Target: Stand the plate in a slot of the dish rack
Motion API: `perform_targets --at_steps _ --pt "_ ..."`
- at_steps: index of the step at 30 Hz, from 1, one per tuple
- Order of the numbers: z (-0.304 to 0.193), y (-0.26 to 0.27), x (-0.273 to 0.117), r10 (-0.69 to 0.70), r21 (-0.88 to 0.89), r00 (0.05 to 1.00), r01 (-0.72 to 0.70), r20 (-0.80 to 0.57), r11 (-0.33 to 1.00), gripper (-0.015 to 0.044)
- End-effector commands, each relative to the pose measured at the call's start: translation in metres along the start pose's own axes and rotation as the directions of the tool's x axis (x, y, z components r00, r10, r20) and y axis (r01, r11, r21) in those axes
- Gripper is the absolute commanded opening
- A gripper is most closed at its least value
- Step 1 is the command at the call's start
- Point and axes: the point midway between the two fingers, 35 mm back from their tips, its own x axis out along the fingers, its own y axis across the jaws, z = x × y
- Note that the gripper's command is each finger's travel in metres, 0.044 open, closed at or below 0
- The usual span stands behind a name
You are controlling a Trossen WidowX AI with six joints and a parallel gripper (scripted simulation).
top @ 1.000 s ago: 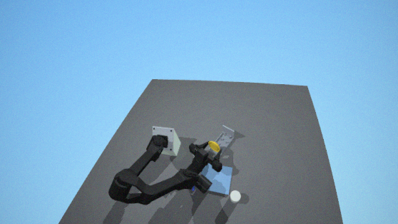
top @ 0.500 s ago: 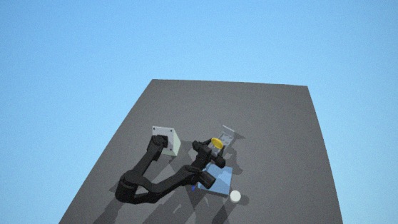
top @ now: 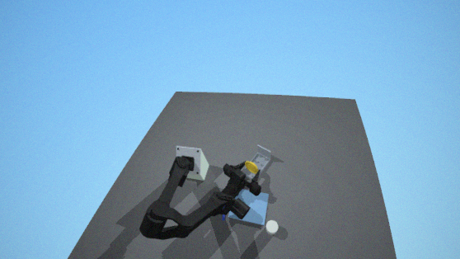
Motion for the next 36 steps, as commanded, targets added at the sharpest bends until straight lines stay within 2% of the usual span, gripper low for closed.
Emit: perform_targets --at_steps 1,4,19,28,36 --pt "0.000 0.000 0.000 -0.001 0.003 1.000 0.001 -0.001 1.000 0.0000" --pt "0.000 0.000 0.000 -0.001 0.003 1.000 0.001 -0.001 1.000 0.0000" --pt "0.000 0.000 0.000 0.000 0.000 1.000 0.000 0.000 1.000 0.0394" --pt "0.007 -0.002 0.000 0.002 -0.001 1.000 -0.002 -0.003 1.000 0.0400" --pt "0.101 -0.006 -0.008 0.004 0.001 1.000 -0.004 -0.002 1.000 0.0400"
